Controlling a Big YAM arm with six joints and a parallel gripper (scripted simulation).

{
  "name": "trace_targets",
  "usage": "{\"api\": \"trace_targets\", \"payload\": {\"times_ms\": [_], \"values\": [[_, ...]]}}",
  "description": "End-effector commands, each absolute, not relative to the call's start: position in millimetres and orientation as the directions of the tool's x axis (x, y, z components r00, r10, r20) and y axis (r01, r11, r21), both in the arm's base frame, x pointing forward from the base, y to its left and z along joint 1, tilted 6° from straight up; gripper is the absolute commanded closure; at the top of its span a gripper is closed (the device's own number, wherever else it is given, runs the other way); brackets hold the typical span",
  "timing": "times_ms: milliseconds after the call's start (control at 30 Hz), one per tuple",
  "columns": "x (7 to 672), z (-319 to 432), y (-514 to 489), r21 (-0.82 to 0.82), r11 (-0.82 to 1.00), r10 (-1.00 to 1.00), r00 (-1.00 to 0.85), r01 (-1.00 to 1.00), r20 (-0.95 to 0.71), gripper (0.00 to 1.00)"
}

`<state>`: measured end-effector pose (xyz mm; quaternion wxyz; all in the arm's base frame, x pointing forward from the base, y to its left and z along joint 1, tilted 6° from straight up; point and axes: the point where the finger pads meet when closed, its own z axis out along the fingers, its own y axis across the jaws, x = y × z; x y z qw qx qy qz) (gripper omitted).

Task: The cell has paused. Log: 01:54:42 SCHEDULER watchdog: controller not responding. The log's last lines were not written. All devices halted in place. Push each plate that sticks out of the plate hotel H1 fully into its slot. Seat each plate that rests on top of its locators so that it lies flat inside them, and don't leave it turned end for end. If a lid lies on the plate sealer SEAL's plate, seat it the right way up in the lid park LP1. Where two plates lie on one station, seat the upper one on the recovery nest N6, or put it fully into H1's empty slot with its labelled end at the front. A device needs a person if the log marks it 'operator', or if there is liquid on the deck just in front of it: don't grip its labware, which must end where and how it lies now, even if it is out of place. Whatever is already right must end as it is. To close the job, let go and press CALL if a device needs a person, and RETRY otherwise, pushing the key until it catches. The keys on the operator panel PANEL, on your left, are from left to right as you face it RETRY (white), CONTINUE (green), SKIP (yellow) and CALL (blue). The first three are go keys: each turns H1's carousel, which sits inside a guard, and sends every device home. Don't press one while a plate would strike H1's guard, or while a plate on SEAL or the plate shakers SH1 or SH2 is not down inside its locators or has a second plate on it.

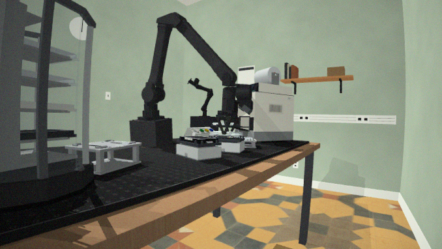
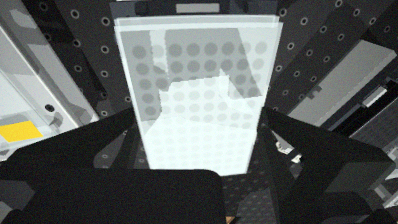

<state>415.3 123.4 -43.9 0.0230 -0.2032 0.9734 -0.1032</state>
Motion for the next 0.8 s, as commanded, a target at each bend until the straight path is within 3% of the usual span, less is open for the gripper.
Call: {"api": "trace_targets", "payload": {"times_ms": [0,767], "values": [[417.8,-45.6,120.2,-0.214,0.896,-0.401,-0.916,-0.390,-0.011,0.16],[421.5,-46.9,121.1,-0.214,0.896,-0.401,-0.916,-0.388,-0.018,0.16]]}}
